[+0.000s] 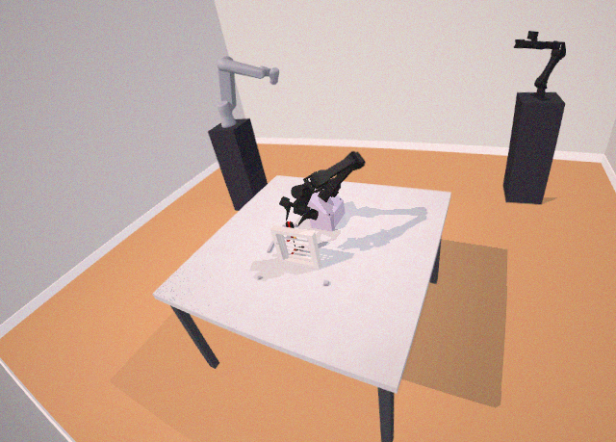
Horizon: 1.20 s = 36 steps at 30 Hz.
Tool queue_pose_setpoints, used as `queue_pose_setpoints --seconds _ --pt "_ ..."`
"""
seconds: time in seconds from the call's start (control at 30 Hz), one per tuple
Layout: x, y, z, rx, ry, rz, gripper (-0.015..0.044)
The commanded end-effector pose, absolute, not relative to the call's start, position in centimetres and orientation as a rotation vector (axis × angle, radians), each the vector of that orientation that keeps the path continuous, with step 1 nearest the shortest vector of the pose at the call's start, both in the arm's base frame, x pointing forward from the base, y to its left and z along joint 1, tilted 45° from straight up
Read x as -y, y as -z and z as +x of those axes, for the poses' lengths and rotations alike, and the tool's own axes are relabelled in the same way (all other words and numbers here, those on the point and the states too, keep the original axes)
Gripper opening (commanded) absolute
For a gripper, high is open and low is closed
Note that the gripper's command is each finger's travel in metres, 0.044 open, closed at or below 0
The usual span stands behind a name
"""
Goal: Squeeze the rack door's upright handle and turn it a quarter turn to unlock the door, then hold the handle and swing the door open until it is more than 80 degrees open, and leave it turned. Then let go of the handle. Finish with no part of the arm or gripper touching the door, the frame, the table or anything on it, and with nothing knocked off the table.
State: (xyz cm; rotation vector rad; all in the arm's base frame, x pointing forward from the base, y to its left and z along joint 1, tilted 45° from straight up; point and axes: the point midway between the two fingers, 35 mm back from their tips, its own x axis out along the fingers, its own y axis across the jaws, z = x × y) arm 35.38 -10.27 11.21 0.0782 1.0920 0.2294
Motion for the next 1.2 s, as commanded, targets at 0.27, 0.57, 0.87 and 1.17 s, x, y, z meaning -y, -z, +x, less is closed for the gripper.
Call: queue_pose_setpoints --seconds 0.27,0.57,0.87,1.17 --pt "11.8 -7.9 33.8 -1.258 -0.352 0.257 0.0288" --pt "12.8 -6.1 32.3 -1.346 -0.444 0.434 0.0288" --pt "13.9 -4.9 31.0 -1.391 -0.530 0.633 0.0288" --pt "13.5 -4.3 31.1 -1.393 -0.536 0.649 0.0288"
